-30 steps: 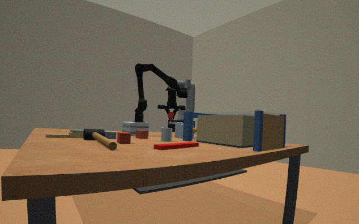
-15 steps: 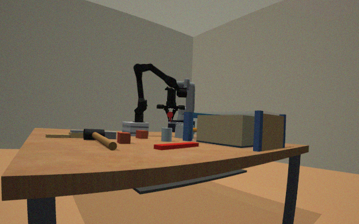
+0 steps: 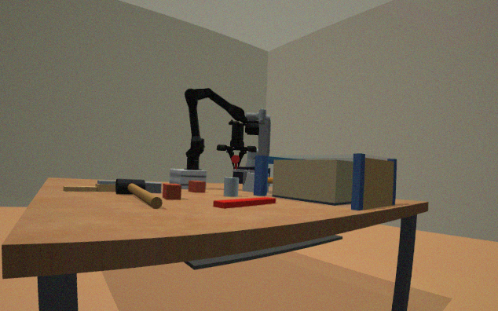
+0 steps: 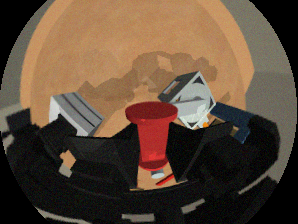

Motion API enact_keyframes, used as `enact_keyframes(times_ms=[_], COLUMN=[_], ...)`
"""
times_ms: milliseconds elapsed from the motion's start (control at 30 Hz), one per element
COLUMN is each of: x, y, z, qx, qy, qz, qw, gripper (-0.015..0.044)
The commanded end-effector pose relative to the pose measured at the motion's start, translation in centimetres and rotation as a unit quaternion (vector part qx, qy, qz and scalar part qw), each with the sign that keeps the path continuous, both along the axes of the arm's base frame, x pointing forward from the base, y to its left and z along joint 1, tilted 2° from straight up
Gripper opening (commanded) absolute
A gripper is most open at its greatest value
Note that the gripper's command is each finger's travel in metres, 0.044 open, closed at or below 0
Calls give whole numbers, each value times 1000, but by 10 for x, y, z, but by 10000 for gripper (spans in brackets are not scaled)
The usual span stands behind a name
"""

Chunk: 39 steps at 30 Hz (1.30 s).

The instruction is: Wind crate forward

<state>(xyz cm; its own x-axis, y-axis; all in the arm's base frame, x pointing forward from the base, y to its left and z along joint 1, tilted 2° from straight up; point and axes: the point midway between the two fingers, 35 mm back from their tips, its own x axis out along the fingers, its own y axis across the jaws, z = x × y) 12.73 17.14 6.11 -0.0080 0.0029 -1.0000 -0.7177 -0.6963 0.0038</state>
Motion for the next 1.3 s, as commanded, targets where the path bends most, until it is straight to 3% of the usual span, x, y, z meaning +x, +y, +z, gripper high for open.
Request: enact_keyframes(times_ms=[0,1267], x=[13,53], y=[-9,-22], z=[-1,0], qx=[-12,-12], qy=[-15,-17], qz=[-11,-11], qw=[1000,1000], gripper=[0,0])
